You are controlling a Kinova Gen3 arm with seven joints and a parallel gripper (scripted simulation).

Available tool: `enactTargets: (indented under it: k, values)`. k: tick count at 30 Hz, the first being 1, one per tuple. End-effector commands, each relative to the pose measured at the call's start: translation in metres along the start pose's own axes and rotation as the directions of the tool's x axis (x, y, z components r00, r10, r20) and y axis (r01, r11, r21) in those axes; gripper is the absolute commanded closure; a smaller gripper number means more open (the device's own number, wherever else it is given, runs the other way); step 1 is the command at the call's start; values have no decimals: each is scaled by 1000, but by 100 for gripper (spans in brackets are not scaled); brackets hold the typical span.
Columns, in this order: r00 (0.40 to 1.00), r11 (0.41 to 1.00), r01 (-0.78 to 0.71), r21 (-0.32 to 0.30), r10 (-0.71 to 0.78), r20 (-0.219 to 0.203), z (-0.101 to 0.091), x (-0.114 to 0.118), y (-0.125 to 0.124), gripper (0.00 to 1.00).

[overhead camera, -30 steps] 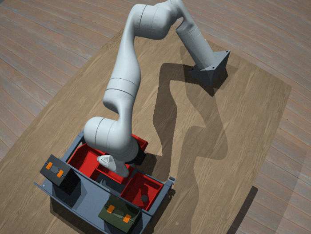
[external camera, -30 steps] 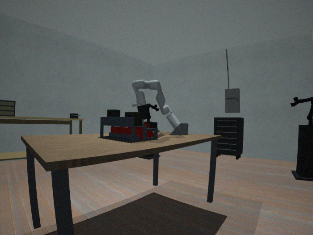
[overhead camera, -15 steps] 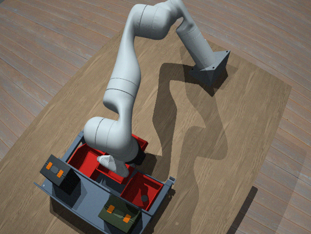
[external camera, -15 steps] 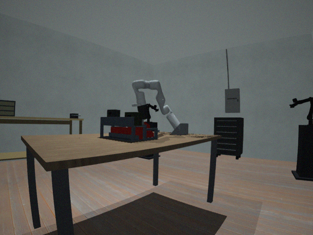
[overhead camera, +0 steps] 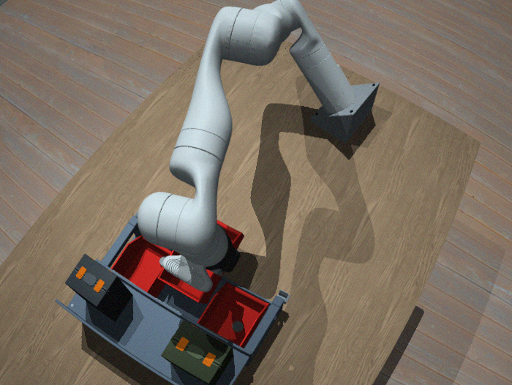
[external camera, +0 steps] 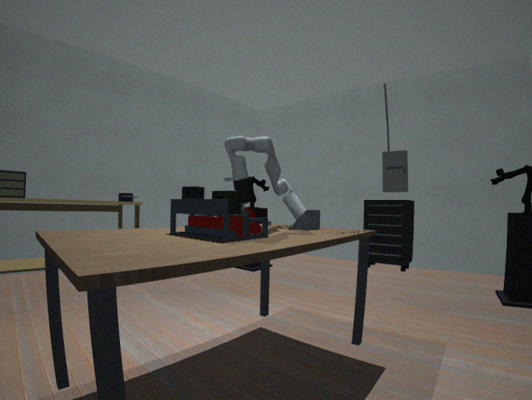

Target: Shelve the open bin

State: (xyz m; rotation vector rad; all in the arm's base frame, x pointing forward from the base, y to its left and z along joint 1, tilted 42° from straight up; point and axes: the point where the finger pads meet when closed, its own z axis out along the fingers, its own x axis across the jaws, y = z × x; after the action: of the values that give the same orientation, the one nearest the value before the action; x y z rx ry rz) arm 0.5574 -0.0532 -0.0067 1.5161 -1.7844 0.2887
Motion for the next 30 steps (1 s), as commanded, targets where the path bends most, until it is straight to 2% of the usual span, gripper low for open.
enactTargets:
  k: [1,30]
  values:
    - [1000,1000,0,3,0,1,-2,0,0,100]
    - [1000,1000,0,3,0,1,3,0,-2,100]
